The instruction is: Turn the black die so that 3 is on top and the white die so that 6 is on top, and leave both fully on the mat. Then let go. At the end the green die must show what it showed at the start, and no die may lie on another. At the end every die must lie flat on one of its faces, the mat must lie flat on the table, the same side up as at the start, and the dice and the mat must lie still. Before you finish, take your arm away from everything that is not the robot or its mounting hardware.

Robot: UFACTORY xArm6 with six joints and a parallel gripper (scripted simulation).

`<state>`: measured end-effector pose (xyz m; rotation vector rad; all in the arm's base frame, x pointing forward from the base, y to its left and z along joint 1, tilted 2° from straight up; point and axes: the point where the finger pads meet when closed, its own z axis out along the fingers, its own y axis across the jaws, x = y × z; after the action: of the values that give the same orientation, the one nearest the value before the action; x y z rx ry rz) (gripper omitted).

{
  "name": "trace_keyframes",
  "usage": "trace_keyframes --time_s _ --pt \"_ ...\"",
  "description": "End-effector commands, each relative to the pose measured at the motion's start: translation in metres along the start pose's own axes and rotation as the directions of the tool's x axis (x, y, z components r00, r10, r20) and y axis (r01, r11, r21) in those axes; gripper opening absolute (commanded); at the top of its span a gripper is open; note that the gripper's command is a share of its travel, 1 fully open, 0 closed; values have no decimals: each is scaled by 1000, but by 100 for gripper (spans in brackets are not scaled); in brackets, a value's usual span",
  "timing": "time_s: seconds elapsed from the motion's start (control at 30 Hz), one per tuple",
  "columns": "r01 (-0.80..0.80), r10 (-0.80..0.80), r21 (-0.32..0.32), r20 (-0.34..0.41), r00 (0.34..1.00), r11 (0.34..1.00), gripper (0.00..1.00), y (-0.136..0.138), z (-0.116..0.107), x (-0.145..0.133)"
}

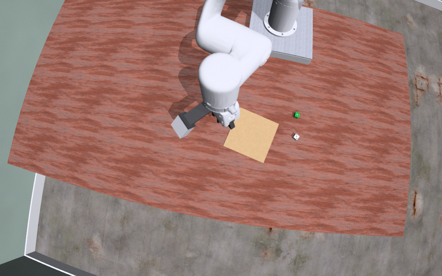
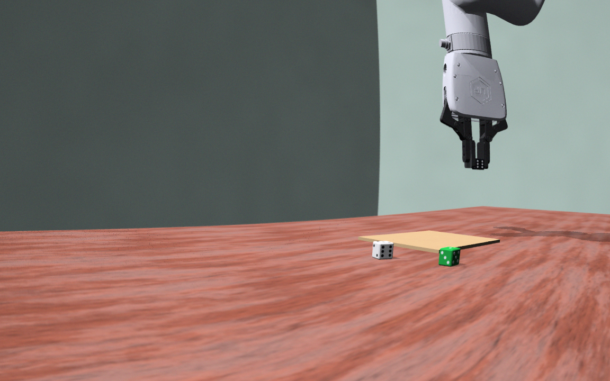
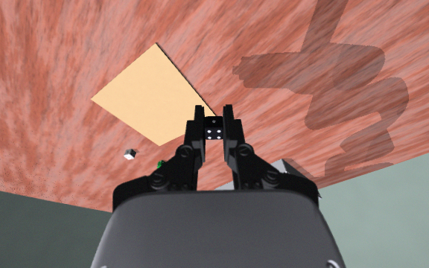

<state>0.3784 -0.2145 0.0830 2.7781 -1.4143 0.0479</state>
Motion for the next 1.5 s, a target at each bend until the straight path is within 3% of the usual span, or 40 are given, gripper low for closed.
trace_keyframes --time_s 0.0,0.1,0.37,0.77,1.2,1.3,1.47 --pt "150 -150 18 8 989 989 11 3 1 13" --pt "257 -257 19 6 966 966 11 6 3 23" --pt "349 -349 19 4 937 937 11 10 4 31" --pt "365 -365 19 -19 931 931 11 10 5 32" --pt "365 -333 19 -364 870 931 11 13 5 28" --pt "365 -331 19 -380 864 931 11 13 5 27" --pt "366 -300 21 -529 794 931 11 14 5 24"
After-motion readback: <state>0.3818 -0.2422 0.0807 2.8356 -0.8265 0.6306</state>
